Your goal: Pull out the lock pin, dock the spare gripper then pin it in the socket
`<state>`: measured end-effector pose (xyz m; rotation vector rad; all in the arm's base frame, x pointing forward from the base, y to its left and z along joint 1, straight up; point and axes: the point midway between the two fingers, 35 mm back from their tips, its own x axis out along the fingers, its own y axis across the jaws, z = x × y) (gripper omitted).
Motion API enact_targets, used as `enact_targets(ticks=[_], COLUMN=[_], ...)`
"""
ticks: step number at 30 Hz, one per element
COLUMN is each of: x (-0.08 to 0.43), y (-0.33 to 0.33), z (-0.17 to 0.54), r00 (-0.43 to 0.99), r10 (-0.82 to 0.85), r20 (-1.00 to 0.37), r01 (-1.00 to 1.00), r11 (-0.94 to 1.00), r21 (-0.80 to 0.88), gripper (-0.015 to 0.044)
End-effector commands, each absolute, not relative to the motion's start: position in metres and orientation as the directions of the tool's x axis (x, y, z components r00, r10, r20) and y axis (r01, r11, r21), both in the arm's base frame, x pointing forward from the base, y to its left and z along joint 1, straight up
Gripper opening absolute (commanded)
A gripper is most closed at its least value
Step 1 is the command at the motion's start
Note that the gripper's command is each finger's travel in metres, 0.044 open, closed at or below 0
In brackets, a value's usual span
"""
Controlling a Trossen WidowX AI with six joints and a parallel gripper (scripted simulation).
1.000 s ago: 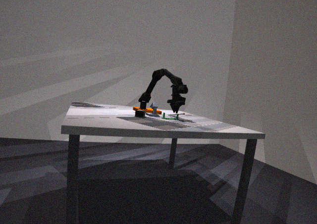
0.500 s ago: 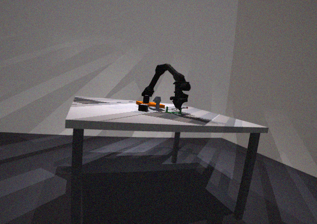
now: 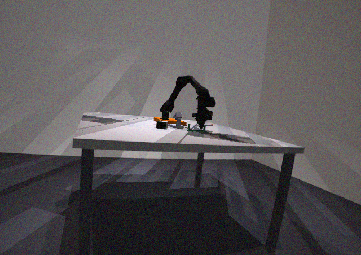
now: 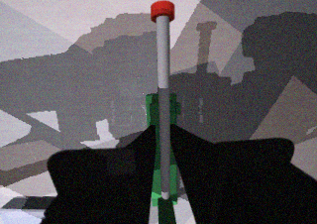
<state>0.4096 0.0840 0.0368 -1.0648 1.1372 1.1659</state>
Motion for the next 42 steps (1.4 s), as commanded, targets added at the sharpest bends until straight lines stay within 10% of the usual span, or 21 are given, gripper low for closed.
enact_targets(ticks=[1, 42], x=[0.410, 0.404], y=[0.084, 0.069], z=[0.036, 0.065], r00=[0.044, 0.012], r10=[0.118, 0.114], r20=[-0.992, -0.993], r01=[-0.995, -0.995], r11=[0.097, 0.098], r21=[-0.033, -0.001], gripper=[0.0009, 0.0000])
